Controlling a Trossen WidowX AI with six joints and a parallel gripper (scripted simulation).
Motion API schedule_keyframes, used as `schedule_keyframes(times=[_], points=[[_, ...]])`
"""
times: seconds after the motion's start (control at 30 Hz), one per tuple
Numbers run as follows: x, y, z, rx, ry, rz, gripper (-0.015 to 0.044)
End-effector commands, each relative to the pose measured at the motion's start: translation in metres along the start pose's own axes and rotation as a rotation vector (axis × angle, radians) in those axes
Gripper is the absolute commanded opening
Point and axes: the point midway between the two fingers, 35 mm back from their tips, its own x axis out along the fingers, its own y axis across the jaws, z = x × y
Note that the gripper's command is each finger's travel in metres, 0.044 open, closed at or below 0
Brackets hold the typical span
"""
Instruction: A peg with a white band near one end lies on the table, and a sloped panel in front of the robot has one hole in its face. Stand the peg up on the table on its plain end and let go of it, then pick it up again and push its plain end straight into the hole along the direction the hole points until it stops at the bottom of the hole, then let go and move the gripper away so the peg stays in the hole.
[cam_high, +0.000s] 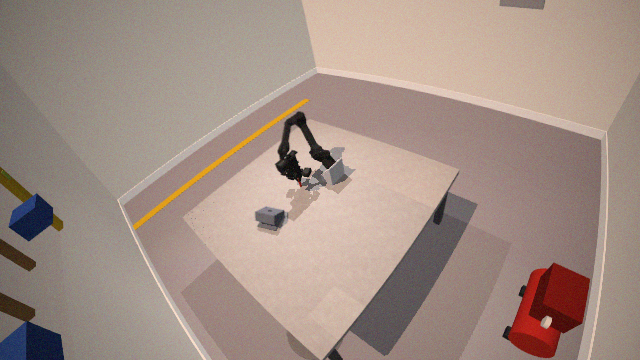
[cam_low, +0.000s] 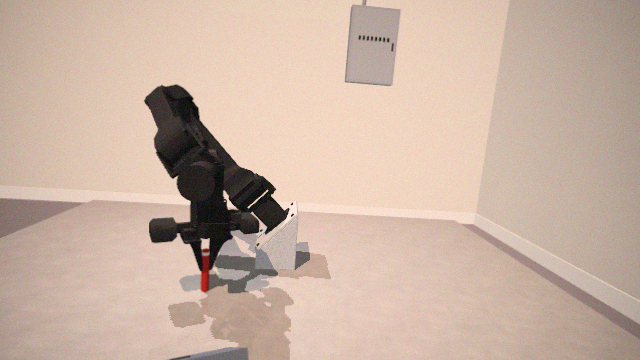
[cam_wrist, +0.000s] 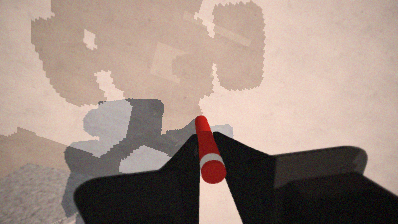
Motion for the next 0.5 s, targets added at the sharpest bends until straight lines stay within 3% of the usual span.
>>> schedule_keyframes(times=[0.0, 0.47], points=[[-0.006, 0.0, 0.002, 0.004, -0.004, 0.002, 0.0], [-0.048, 0.002, 0.006, 0.0, -0.006, 0.008, 0.0]])
